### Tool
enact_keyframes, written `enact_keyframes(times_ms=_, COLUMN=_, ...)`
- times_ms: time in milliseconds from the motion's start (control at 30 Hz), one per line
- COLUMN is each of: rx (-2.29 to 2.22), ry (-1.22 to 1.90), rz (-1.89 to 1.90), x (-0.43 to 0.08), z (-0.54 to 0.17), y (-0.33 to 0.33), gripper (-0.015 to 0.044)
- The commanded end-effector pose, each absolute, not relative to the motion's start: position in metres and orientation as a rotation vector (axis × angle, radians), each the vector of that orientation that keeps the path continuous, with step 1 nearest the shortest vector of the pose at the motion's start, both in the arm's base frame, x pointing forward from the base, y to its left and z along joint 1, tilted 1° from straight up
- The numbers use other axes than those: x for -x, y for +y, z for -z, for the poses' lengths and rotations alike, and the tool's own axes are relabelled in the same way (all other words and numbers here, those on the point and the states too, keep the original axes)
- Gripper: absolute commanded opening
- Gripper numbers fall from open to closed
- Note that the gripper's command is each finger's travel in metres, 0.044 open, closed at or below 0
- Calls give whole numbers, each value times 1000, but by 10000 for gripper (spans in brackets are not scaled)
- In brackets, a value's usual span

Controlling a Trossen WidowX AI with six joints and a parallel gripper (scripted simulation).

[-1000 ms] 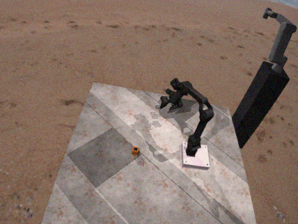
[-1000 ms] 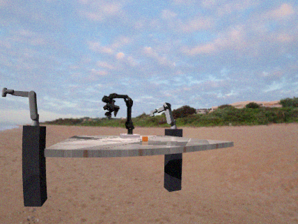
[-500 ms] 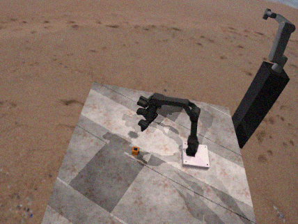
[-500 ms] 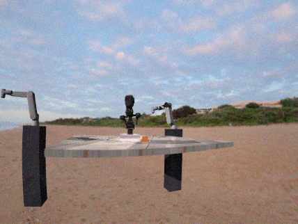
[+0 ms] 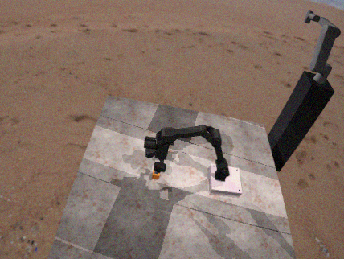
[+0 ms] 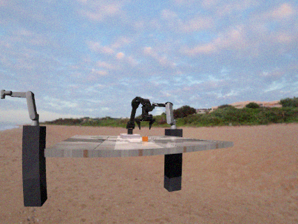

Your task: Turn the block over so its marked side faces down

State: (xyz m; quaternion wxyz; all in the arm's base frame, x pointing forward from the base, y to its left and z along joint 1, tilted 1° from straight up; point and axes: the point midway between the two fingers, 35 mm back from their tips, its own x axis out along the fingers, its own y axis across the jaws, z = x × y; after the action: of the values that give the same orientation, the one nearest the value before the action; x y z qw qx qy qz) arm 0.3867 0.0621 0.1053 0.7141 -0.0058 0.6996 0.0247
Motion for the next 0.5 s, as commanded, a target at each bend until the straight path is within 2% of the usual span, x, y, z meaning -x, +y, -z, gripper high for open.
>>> enact_keyframes(times_ms=0, rx=26, ry=1539, rz=-56, x=-391, z=-86, y=62, gripper=440)
enact_keyframes(times_ms=467, rx=26, ry=1539, rz=-56, x=-393, z=-56, y=63, gripper=440)
